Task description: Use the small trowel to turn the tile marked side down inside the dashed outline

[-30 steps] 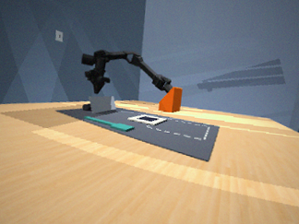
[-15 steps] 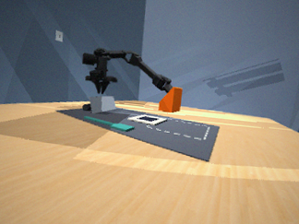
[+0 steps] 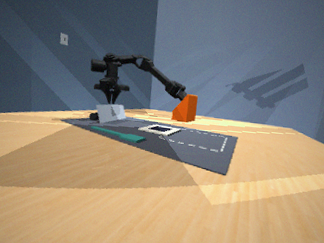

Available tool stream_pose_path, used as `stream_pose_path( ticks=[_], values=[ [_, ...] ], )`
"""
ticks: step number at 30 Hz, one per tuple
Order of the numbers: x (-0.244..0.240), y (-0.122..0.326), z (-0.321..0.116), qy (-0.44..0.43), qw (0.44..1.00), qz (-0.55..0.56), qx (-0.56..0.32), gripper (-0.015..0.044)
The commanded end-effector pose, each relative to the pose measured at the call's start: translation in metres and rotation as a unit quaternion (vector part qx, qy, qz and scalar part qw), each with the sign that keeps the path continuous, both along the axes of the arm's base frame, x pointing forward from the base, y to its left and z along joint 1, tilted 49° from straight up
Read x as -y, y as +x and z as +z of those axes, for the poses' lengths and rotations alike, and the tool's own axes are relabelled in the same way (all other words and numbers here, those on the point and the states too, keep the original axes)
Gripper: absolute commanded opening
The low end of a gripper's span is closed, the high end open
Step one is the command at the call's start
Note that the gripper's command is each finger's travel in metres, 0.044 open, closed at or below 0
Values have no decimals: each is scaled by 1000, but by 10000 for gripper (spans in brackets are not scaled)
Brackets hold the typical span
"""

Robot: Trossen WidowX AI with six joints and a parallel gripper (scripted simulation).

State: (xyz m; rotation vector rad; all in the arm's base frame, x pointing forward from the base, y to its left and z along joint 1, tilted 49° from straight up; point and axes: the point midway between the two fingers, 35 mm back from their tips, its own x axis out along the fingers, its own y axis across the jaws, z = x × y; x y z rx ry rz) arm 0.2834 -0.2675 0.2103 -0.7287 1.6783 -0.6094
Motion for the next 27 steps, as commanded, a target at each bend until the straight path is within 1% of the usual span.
stream_pose_path(
  ticks=[1,18,27],
  values=[
    [-2,-2,-3,-3,1000,-1,3,100],
    [-9,-7,-26,-3,1000,-2,3,100],
    [-26,-9,-46,-2,1000,-2,2,100]
  ],
)
